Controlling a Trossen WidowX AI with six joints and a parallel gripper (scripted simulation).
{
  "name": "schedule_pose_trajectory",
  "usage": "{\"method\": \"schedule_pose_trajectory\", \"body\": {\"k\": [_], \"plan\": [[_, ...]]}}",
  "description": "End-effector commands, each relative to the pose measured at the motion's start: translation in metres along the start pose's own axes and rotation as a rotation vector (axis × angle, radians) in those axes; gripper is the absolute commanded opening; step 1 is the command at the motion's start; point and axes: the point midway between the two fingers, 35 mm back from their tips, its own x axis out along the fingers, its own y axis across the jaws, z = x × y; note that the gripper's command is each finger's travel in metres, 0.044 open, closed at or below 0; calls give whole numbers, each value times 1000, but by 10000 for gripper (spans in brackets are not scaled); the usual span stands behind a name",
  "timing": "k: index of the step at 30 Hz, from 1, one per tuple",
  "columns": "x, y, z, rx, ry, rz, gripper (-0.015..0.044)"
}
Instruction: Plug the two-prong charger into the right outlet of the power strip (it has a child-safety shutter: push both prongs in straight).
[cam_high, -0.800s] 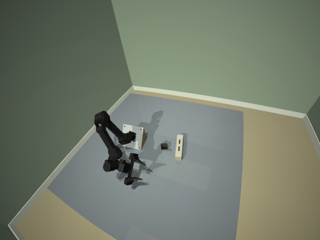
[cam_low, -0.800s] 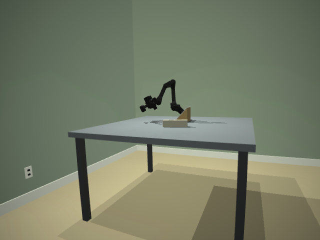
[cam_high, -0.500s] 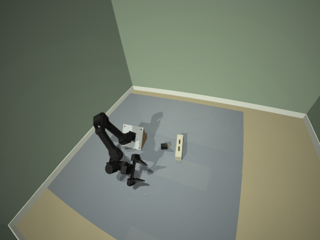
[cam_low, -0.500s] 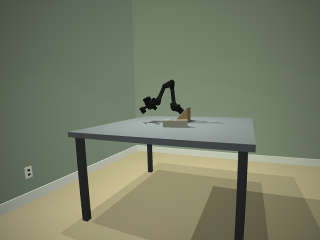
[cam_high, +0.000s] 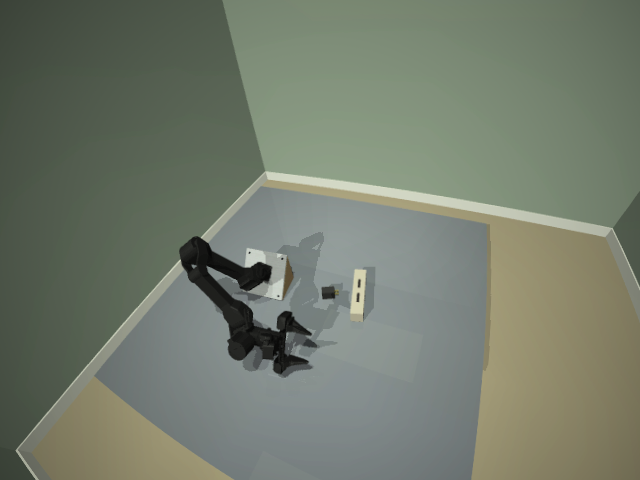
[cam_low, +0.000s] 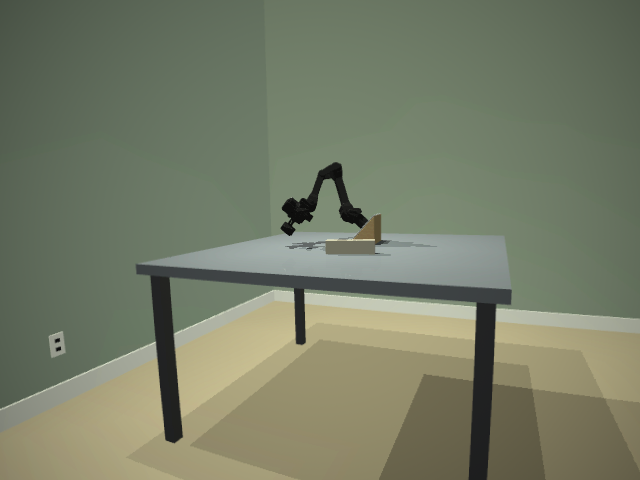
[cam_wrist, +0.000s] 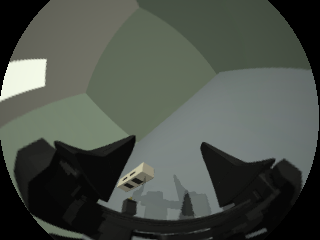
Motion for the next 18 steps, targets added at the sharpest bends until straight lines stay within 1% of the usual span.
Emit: {"method": "schedule_pose_trajectory", "body": {"k": [1,18], "plan": [[15,0,-11,79,62,-5,440],[57,18,-70,280,349,-38,440]]}}
